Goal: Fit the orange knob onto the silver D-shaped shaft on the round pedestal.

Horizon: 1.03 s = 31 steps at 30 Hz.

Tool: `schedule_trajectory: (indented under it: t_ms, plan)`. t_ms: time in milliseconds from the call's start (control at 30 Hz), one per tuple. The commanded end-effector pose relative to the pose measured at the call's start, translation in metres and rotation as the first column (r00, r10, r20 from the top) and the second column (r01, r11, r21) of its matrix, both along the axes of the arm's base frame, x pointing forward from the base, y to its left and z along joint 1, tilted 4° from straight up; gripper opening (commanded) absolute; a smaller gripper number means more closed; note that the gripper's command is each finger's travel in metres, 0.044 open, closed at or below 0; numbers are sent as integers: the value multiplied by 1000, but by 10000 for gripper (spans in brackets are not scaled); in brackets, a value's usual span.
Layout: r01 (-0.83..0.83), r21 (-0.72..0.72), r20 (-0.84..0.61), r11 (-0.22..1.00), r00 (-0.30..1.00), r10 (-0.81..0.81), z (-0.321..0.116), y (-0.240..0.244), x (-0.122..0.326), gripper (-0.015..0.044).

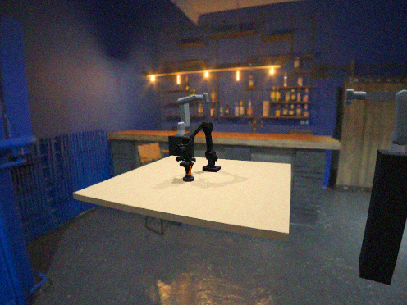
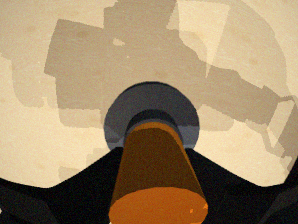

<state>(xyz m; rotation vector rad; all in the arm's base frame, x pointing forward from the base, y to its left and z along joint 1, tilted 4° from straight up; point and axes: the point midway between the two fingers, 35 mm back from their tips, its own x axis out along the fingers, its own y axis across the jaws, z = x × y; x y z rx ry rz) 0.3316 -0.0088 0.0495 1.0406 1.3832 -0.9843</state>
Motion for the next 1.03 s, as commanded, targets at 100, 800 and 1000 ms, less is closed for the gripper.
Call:
schedule_trajectory:
  t_ms: [100, 800, 1000]
  plan:
    - [0, 0, 0, 1000, 1000, 0, 1, 0, 0, 341]
    - [0, 0, 0, 1000, 1000, 0, 96, -5, 4, 440]
    - [0, 0, 0, 1000, 1000, 0, 96, -5, 6, 440]
